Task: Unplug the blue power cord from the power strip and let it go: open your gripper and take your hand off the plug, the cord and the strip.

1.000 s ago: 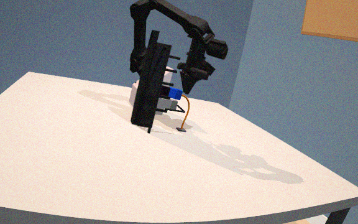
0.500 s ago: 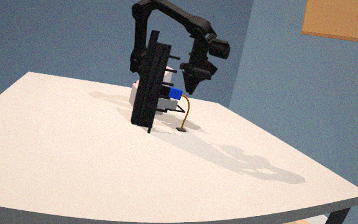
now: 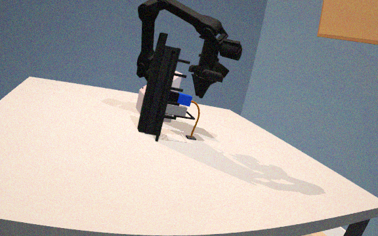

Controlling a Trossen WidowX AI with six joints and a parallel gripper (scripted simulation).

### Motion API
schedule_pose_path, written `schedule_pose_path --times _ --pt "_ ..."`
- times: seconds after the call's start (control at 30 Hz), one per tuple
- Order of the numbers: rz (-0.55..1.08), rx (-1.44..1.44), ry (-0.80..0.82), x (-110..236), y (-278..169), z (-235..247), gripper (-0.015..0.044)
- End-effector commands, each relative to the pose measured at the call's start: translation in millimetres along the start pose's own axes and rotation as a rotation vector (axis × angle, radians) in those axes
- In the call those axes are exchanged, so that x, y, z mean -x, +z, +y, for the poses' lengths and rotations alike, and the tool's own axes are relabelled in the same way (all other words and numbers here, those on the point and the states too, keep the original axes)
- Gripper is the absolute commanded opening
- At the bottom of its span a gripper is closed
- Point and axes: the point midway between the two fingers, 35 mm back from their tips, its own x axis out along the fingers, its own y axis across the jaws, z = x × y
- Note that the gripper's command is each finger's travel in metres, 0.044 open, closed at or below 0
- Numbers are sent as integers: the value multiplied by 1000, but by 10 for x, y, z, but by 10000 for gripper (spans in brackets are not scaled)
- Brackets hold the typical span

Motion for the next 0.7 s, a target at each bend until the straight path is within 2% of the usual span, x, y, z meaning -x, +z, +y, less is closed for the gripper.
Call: schedule_pose_path --times 0.0,0.67 --pt "2 7 -4 13 -66 -3 160" --pt "4 7 -3 10 -395 4 160"
